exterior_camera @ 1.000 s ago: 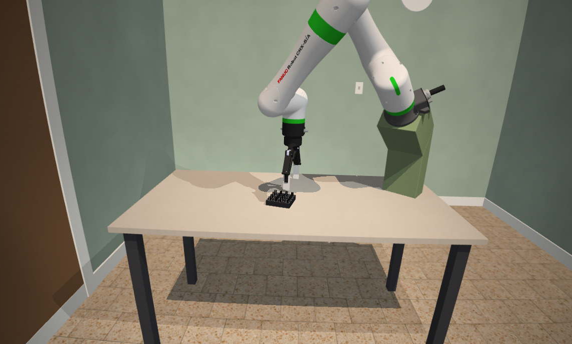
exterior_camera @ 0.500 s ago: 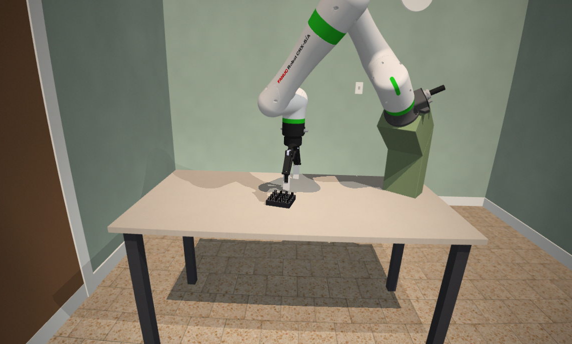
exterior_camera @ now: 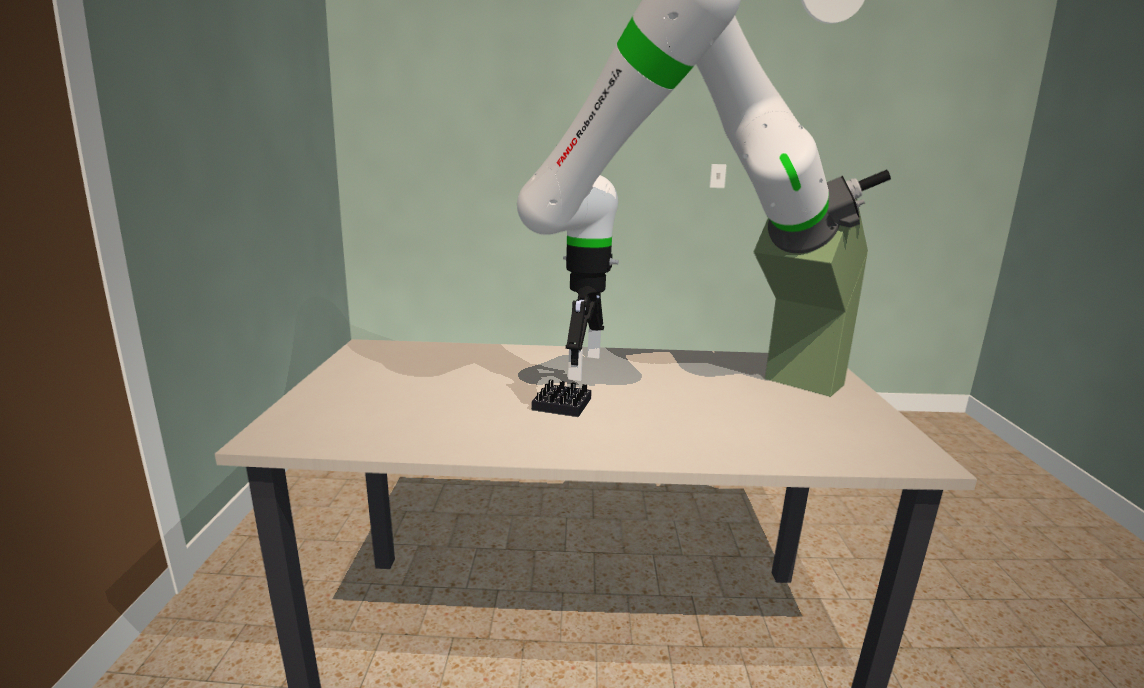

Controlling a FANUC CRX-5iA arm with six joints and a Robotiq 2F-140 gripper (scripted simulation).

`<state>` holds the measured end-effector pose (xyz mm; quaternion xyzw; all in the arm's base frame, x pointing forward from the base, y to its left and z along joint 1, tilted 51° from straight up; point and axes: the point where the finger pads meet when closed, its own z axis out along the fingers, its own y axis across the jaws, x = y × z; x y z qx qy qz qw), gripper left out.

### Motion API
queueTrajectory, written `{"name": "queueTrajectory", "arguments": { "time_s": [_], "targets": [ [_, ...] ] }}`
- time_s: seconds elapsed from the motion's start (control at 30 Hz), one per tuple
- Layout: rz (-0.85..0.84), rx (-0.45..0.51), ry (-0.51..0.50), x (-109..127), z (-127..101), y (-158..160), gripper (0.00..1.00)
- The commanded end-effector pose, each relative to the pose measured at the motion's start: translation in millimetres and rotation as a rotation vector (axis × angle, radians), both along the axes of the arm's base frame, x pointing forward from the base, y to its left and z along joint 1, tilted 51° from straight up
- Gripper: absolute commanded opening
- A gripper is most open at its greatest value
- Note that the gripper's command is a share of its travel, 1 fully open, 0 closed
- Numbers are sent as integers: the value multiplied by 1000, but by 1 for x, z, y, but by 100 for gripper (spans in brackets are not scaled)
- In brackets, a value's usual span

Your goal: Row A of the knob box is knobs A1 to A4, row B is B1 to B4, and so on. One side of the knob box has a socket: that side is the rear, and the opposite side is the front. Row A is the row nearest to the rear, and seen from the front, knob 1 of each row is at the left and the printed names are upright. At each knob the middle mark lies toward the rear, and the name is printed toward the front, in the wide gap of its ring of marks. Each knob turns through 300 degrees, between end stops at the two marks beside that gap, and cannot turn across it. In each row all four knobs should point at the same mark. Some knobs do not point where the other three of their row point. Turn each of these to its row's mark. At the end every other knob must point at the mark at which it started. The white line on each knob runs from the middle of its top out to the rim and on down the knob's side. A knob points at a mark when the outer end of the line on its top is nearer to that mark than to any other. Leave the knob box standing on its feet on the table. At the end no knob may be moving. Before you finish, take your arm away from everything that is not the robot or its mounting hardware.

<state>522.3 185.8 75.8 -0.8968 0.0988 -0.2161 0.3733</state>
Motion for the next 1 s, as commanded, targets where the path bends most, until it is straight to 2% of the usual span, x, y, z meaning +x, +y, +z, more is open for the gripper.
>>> {"name": "queueTrajectory", "arguments": {
  "time_s": [0.0, 0.97],
  "targets": [
    [0, 0, 0, -3, -1, 1, 100],
    [0, 0, 0, -41, -17, 15, 100]
  ]
}}
